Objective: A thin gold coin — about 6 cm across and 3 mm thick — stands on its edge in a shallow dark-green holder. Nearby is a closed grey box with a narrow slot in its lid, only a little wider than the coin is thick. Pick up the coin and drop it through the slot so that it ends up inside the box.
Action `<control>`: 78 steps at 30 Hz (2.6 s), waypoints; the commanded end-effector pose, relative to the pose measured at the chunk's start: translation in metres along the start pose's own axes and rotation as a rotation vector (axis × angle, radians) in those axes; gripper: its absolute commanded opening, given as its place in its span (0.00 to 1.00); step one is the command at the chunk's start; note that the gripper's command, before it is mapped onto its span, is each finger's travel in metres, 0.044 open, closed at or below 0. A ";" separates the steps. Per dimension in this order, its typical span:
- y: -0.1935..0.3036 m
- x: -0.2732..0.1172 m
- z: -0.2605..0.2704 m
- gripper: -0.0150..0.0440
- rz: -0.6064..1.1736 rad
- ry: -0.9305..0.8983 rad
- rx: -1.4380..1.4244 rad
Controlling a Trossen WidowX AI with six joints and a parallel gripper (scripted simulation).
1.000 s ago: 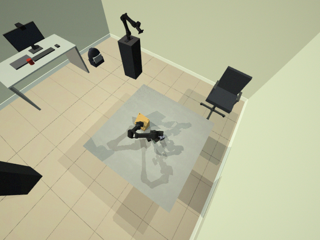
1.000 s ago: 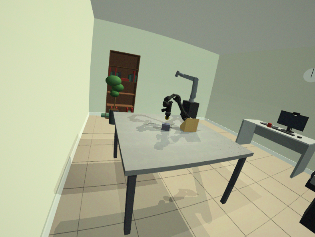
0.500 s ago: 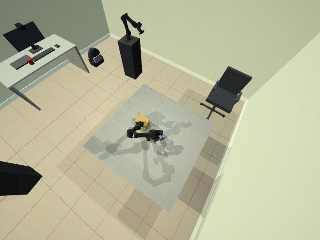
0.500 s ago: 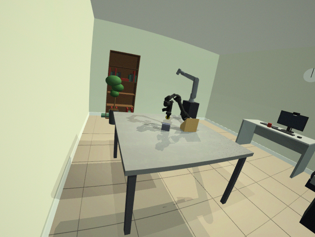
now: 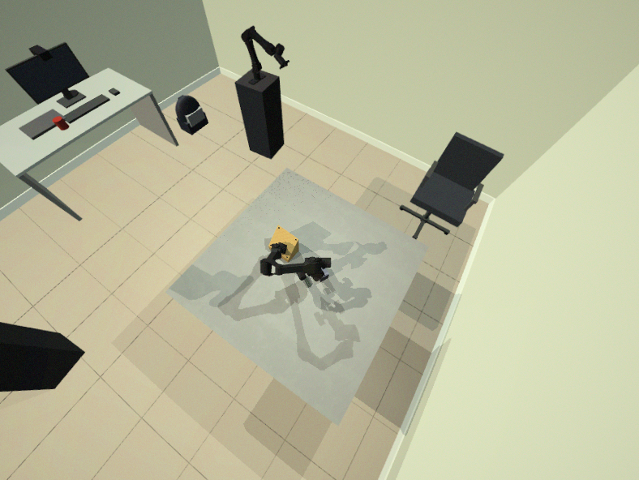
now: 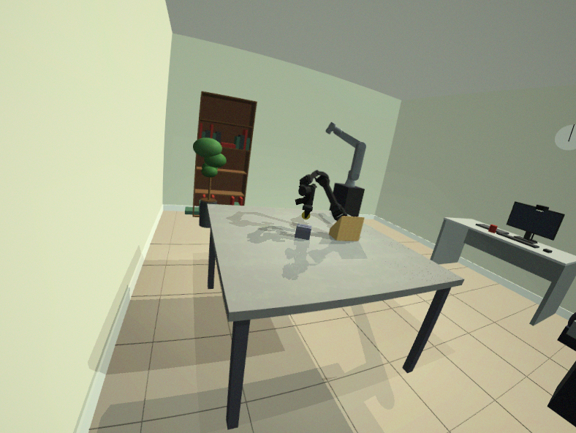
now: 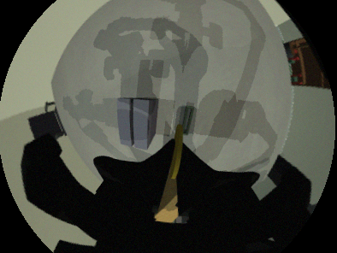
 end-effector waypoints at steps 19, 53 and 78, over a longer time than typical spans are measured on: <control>-0.013 -0.002 0.054 0.25 -0.003 -0.010 0.016; -0.017 -0.002 0.076 0.26 0.001 -0.001 0.026; -0.015 0.011 0.074 0.25 0.001 0.004 0.013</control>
Point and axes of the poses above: the point midway between the two fingers, 35 mm back from their tips, its own x axis out along the fingers, its own z axis across the jaws, y = z × x, the point moved 10 cm from there along -x, back along the fingers, and after that the axes turned 12 degrees about -x, right-handed, at the moved point
